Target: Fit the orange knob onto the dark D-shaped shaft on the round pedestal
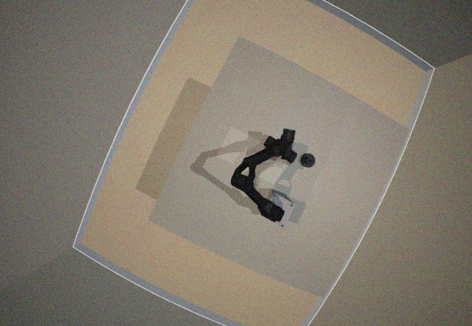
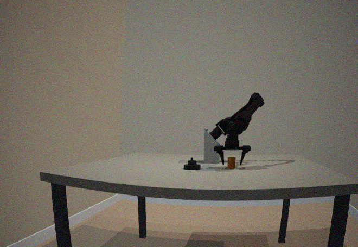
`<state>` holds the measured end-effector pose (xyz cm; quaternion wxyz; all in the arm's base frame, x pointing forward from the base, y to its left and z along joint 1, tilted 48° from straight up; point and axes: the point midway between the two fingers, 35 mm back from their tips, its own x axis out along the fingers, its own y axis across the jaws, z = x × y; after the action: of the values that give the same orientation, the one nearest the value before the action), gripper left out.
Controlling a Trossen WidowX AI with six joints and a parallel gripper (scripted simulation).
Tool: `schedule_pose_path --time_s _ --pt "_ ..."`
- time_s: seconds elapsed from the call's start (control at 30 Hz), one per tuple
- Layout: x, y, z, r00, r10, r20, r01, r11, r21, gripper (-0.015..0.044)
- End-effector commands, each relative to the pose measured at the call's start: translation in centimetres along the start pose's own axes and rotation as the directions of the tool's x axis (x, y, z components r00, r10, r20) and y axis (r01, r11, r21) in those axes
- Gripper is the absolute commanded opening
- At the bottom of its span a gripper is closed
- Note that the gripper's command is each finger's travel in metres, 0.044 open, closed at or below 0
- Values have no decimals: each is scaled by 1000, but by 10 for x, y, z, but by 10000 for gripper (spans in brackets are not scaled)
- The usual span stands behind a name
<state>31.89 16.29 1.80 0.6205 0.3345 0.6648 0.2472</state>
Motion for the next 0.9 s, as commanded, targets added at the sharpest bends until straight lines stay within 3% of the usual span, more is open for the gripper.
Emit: schedule_pose_path --time_s 0.0,0.07,0.4,0.63,0.8,0.87 --pt "10 -3 -4 1000 -6 -10 6 1000 12 440" --pt "11 -3 -4 1000 -6 -10 6 1000 12 440" --pt "11 -3 -4 1000 -6 -10 6 1000 12 177" --pt "11 -3 -4 1000 -6 -10 6 1000 12 131" --pt "-4 -4 0 1000 -12 -8 12 1000 12 0" --pt "-16 -5 2 1000 -16 -7 16 1000 11 0"
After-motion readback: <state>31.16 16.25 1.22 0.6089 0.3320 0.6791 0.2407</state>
